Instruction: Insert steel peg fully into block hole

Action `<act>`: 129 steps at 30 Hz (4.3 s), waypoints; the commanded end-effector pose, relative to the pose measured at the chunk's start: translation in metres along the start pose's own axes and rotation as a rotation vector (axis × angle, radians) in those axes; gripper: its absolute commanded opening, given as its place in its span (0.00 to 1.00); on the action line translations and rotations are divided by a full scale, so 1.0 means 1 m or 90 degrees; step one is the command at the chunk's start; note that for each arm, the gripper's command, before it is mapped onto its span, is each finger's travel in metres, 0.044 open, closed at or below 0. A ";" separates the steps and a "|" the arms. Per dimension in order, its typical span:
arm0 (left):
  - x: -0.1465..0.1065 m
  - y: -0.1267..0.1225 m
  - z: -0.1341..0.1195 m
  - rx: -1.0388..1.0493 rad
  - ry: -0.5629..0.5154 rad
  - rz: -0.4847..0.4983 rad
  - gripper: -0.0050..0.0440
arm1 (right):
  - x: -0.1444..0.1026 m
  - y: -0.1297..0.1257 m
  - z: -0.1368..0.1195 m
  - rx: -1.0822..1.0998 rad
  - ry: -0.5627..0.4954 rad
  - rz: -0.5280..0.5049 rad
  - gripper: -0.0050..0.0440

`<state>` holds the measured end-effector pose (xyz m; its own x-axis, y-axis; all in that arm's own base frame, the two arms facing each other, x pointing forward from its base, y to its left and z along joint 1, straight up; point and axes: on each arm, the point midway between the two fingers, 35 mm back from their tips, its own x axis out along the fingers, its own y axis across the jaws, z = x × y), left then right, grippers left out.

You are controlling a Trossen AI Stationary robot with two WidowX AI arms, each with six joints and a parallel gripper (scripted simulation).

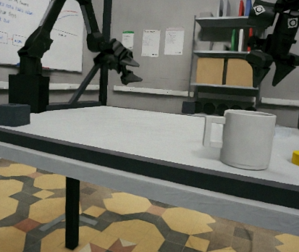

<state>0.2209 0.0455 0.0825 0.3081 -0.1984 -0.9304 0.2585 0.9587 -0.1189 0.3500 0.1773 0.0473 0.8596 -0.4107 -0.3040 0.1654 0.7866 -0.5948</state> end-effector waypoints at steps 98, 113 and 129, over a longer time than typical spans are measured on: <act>0.077 0.032 -0.071 -1.935 -0.118 0.348 0.47 | 0.218 -0.283 -0.020 0.381 0.101 0.143 1.00; 0.090 0.030 -0.078 -1.933 -0.111 0.350 0.47 | 0.218 -0.283 -0.020 0.381 0.101 0.143 1.00; 0.104 0.032 -0.083 -1.933 -0.111 0.350 0.47 | 0.218 -0.283 -0.020 0.381 0.101 0.143 1.00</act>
<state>0.1852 0.0733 -0.0447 -0.0012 -0.0008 -1.0000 -0.2884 -0.9575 0.0011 0.4787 -0.1433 0.1210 0.8158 -0.2291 -0.5310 0.2706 0.9627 0.0004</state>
